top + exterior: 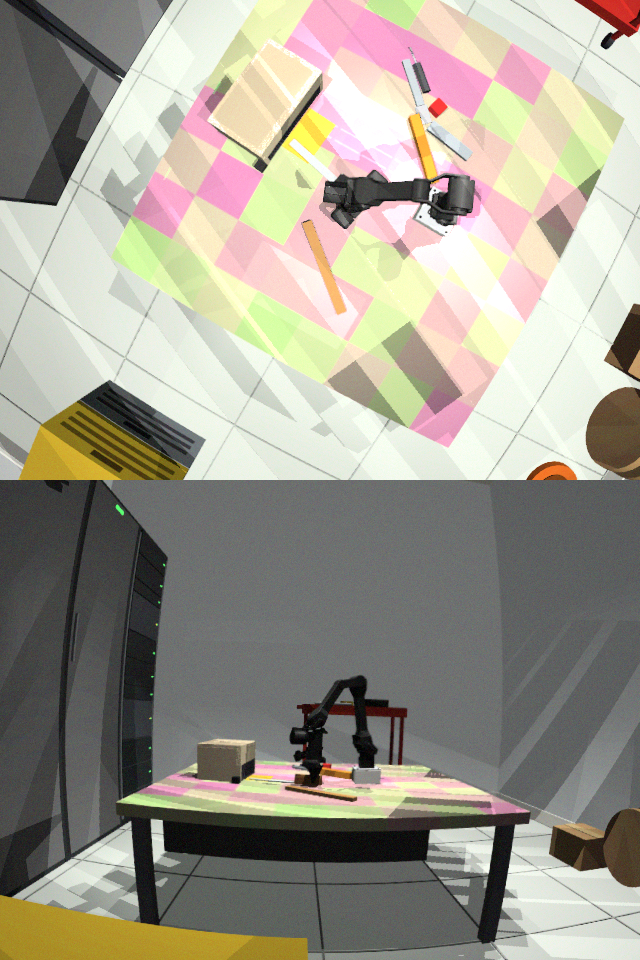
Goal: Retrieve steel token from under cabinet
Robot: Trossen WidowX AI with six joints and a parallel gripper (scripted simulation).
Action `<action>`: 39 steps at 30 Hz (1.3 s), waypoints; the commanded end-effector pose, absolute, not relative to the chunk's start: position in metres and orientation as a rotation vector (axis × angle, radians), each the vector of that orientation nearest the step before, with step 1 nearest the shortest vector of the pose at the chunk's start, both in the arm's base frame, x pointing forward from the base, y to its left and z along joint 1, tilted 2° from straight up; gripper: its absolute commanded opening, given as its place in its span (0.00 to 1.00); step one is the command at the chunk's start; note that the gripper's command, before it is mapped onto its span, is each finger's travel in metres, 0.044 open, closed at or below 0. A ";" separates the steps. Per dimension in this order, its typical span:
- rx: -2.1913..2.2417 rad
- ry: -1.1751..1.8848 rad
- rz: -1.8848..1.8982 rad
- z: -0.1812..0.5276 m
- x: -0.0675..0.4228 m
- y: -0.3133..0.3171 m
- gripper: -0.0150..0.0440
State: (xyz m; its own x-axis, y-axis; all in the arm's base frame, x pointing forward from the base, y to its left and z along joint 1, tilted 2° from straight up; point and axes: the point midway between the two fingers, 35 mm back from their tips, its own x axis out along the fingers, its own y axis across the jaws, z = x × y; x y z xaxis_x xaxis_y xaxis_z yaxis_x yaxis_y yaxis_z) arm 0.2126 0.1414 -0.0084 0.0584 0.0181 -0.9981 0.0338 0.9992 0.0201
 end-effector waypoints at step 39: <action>0.043 1.515 -0.011 -0.007 0.205 0.156 0.71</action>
